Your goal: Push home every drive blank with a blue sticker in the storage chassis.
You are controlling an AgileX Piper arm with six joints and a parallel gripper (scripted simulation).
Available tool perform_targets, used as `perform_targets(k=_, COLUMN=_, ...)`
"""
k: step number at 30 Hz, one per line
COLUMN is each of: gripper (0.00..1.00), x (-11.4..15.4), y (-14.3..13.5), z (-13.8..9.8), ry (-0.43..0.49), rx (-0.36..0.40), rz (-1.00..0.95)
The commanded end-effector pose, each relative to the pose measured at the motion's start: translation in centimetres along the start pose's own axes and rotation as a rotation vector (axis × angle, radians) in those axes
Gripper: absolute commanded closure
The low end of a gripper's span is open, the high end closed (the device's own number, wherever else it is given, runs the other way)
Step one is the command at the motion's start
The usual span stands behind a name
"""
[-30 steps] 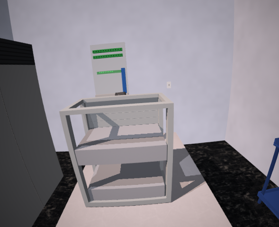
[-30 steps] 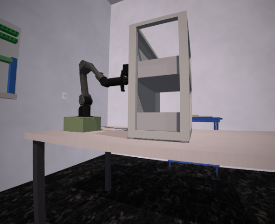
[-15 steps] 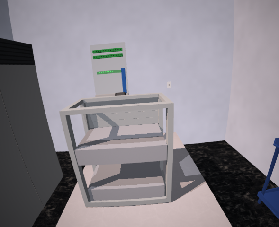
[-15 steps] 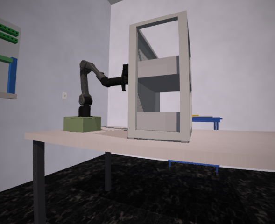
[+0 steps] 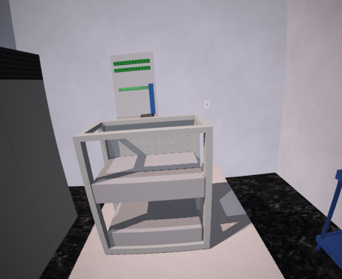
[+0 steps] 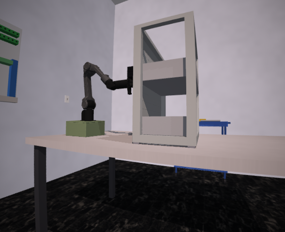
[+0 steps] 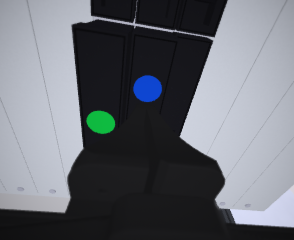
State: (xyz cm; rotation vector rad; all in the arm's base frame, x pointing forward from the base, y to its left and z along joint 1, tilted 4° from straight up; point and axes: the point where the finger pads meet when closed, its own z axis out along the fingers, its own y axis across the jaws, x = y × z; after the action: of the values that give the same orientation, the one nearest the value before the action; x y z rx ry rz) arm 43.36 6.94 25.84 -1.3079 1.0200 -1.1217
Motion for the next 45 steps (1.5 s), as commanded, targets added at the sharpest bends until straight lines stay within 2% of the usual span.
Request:
perform_targets(k=1, gripper=1.00, x=0.0, y=0.0, z=0.2, ry=-0.001, rx=-0.002, rz=0.000)
perform_targets(k=9, gripper=1.00, x=0.0, y=0.1, z=1.1, ry=-0.001, rx=-0.002, rz=0.000)
perform_targets(k=45, gripper=1.00, x=-0.1, y=0.2, z=1.7, ry=-0.001, rx=-0.002, rz=0.000)
